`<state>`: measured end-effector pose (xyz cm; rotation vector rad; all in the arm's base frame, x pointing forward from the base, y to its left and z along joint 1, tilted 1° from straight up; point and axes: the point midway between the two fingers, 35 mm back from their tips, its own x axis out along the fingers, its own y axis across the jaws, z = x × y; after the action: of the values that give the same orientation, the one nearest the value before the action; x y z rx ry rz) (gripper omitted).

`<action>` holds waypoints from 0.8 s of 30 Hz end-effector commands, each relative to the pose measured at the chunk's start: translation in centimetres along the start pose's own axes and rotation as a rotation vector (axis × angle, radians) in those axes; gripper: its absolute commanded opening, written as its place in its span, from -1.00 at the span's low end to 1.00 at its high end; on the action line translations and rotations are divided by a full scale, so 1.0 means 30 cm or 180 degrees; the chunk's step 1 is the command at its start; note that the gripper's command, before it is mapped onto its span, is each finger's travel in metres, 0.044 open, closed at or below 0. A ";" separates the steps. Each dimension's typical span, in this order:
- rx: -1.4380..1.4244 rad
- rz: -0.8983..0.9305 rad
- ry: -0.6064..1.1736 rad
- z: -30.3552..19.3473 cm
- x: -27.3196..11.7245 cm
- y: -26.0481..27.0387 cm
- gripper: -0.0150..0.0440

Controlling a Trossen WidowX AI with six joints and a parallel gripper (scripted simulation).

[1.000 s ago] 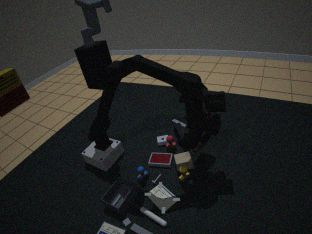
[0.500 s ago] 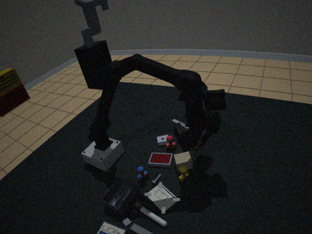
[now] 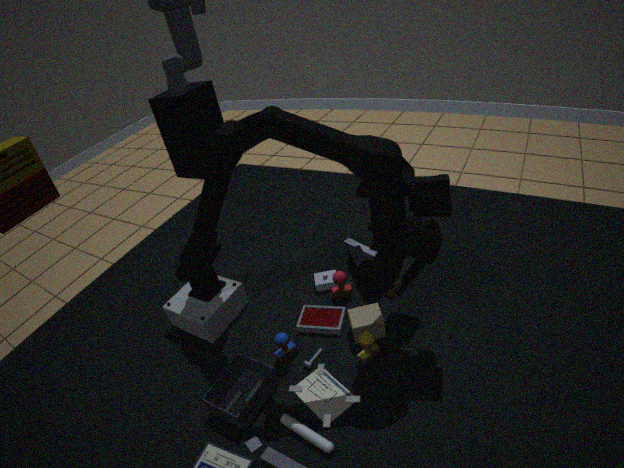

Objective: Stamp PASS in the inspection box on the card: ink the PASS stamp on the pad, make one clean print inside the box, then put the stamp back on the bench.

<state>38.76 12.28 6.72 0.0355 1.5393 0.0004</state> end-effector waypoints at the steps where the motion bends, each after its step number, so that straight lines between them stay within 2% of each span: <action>1: -0.0007 0.0001 -0.0009 0.002 -0.011 0.000 -0.49; 24: -0.0006 -0.0002 -0.0007 -0.024 -0.047 -0.019 -0.49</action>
<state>38.53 12.10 7.89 0.0367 1.5370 0.0002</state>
